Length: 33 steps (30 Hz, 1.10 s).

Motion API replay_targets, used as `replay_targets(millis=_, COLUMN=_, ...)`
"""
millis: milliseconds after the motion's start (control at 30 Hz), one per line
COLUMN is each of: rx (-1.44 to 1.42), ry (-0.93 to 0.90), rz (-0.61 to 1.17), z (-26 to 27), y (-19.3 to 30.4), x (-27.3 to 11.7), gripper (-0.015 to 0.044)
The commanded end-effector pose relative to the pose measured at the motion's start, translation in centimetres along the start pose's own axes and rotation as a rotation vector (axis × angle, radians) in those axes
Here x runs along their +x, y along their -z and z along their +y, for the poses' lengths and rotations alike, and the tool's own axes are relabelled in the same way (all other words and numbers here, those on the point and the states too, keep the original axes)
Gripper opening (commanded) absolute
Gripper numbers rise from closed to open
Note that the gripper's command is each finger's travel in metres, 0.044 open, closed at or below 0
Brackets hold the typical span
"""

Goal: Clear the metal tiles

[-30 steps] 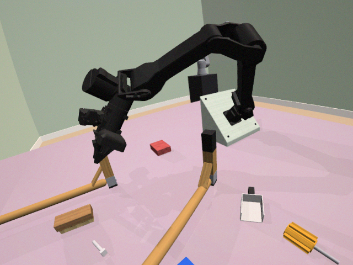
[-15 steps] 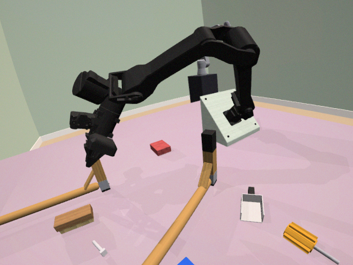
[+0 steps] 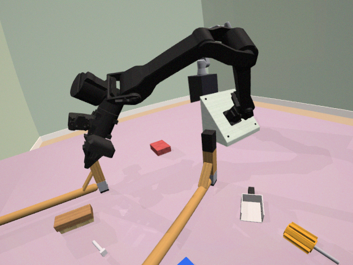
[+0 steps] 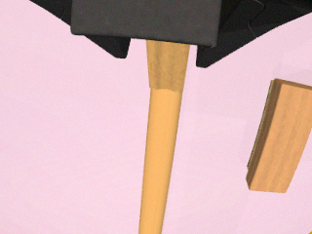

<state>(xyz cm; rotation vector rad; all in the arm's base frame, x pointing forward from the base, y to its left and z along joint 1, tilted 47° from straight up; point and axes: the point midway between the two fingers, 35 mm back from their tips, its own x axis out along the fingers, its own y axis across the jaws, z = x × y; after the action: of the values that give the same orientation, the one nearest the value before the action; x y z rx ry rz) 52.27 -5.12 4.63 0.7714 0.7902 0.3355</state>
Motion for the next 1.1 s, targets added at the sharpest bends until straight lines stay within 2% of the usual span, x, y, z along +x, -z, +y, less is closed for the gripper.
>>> replay_targets(millis=0, rx=-0.002, ry=-0.001, rz=-0.004, z=0.1, y=-0.1, x=-0.1, gripper=0.0000)
replay_targets(millis=1067, rx=-0.002, ry=0.005, rz=-0.007, z=-0.2, y=2.0, x=-2.9, gripper=0.0000)
